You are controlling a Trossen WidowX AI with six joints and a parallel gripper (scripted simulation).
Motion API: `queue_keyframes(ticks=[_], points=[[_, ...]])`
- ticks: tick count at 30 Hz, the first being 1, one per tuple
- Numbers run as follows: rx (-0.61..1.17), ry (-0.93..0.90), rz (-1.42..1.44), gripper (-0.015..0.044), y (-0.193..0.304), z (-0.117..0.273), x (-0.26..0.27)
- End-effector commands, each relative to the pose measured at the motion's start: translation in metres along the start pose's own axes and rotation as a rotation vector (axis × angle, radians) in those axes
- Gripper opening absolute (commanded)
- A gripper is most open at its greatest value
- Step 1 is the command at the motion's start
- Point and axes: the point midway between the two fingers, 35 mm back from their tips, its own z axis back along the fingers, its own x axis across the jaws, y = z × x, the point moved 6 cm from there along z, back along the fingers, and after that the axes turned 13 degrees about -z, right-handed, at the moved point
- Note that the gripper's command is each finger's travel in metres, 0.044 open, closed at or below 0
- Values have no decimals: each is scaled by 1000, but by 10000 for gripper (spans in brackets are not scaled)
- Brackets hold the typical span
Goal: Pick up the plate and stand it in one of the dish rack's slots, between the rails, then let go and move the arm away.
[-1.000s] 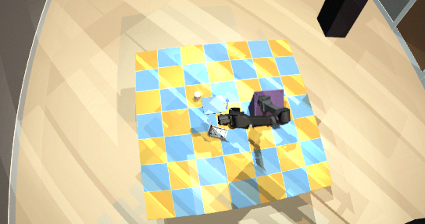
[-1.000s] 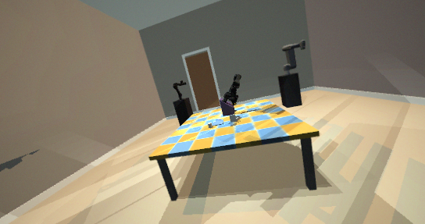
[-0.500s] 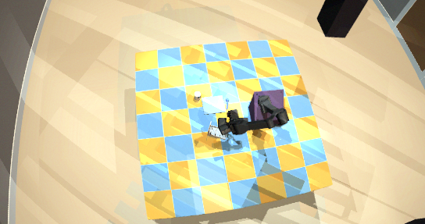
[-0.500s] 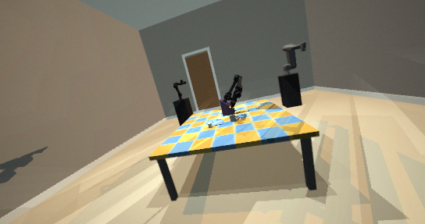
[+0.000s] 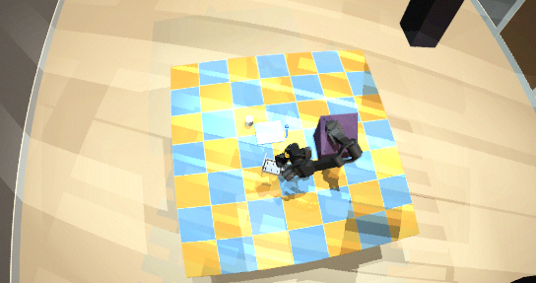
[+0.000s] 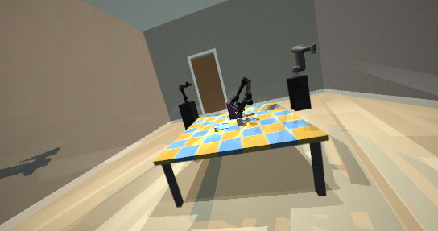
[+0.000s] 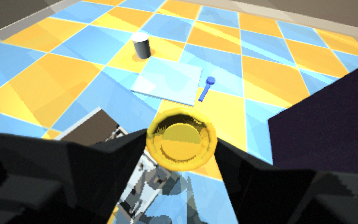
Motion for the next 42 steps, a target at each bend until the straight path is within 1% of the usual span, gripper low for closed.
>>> queue_keyframes(ticks=[1, 22, 42], points=[[-72, -74, 62, 0, 6, -8, -6], [-302, -489, 300, 0, 37, -20, -32], [-410, -952, 443, 0, 61, -11, -71]])
